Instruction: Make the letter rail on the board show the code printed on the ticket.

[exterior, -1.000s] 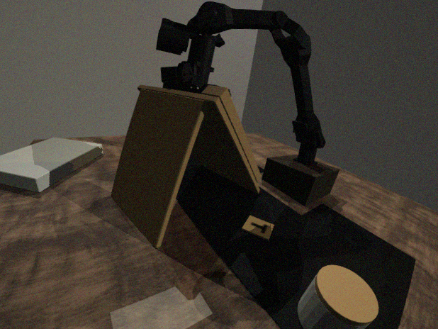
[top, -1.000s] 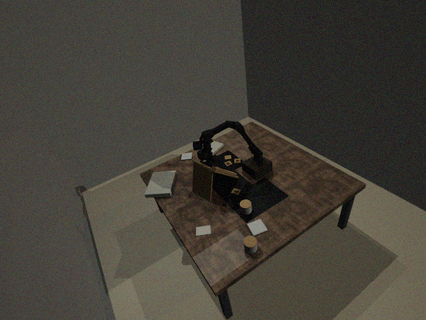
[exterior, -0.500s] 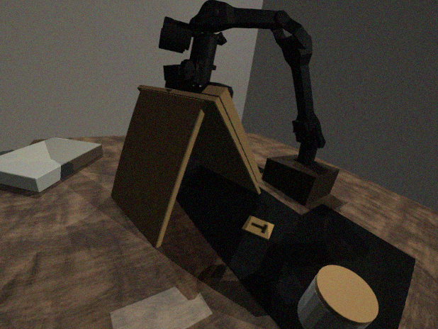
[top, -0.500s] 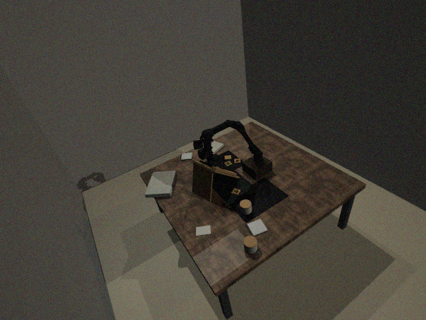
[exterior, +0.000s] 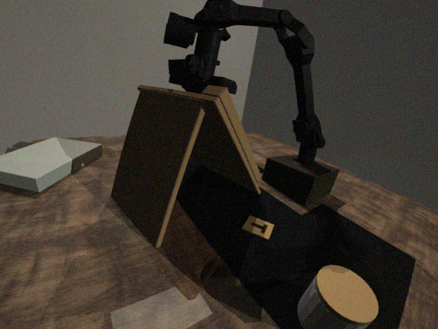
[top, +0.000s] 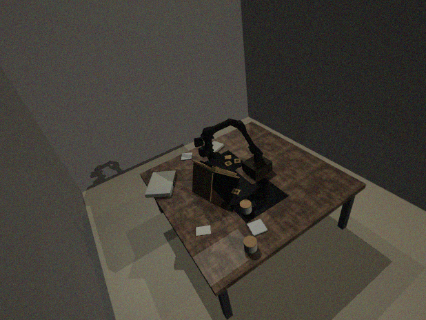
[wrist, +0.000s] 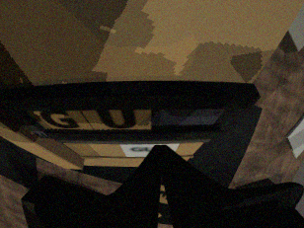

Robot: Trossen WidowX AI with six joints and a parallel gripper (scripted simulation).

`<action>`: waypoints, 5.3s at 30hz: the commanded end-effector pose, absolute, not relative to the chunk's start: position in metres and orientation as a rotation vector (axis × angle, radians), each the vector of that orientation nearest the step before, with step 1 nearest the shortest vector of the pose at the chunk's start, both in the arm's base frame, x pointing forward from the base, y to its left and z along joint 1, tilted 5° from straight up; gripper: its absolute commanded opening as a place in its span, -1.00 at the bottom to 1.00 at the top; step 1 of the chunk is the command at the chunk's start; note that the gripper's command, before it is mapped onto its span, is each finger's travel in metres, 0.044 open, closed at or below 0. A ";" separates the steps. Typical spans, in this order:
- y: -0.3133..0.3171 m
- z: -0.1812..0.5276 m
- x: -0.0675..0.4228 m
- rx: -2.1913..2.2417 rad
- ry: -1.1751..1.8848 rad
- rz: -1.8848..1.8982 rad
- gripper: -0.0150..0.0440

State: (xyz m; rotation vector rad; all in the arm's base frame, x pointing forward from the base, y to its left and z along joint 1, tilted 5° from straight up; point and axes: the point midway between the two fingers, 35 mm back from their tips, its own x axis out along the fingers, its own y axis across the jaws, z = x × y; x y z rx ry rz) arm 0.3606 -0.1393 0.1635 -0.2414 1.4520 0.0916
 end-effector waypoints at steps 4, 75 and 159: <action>-0.139 0.170 0.357 -0.283 1.436 0.135 -0.31; -0.224 0.030 0.157 -1.181 1.340 1.027 0.66; -0.232 -0.022 0.155 -1.181 1.340 1.028 0.66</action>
